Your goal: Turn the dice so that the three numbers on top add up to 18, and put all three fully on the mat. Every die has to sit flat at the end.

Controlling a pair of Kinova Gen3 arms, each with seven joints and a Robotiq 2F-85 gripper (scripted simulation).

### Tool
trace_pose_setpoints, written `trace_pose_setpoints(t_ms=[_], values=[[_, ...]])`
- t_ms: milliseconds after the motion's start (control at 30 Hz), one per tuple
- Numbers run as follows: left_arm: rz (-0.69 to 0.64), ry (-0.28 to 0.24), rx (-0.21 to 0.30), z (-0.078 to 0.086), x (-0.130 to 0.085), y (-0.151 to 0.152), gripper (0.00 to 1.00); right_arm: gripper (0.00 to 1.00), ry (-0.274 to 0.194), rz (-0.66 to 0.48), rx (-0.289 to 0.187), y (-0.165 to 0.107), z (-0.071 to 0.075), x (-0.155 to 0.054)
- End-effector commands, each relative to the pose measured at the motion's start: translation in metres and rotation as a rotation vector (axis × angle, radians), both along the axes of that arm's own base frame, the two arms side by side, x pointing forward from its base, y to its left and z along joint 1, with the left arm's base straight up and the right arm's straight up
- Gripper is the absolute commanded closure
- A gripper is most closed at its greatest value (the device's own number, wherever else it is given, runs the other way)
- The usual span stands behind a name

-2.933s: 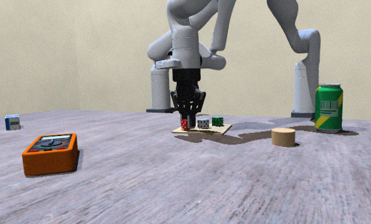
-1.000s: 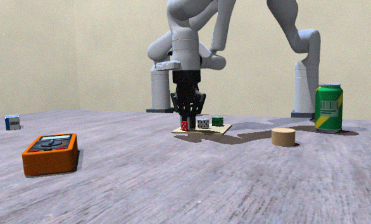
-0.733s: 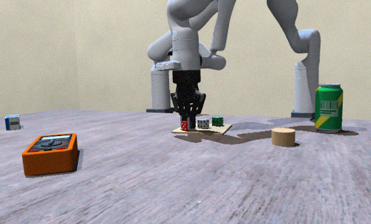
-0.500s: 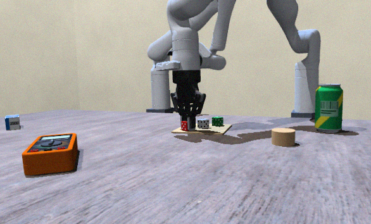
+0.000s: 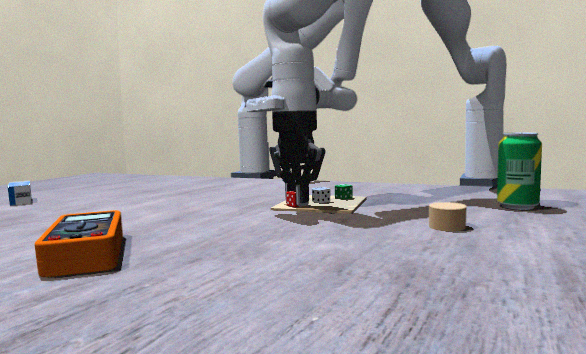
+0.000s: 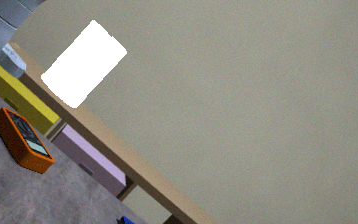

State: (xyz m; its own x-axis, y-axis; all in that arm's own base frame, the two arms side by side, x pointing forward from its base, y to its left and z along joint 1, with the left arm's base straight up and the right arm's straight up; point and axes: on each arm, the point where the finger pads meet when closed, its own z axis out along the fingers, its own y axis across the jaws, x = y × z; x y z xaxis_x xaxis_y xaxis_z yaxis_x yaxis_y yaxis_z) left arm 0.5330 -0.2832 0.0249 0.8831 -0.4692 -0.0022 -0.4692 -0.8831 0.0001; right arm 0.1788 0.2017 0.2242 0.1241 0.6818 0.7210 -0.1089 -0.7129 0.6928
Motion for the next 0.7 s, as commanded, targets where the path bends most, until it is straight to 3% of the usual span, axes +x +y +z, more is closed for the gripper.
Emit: trace_pose_setpoints(t_ms=[0, 600, 667], values=[[0.000, -0.002, -0.001, 0.0012, 0.0006, -0.0003, 0.715, 0.002, 0.000, 0.000, 0.001, 0.0000, 0.0005, 0.0000], [0.000, -0.002, -0.001, 0.0012, 0.0006, -0.0003, 0.715, 0.002, 0.000, 0.000, 0.001, 0.0000, 0.0005, 0.0000], [0.000, -0.002, -0.001, 0.0012, 0.0006, -0.0003, 0.679, 0.002, 0.000, 0.000, 0.001, 0.0000, 0.0005, 0.0000]])
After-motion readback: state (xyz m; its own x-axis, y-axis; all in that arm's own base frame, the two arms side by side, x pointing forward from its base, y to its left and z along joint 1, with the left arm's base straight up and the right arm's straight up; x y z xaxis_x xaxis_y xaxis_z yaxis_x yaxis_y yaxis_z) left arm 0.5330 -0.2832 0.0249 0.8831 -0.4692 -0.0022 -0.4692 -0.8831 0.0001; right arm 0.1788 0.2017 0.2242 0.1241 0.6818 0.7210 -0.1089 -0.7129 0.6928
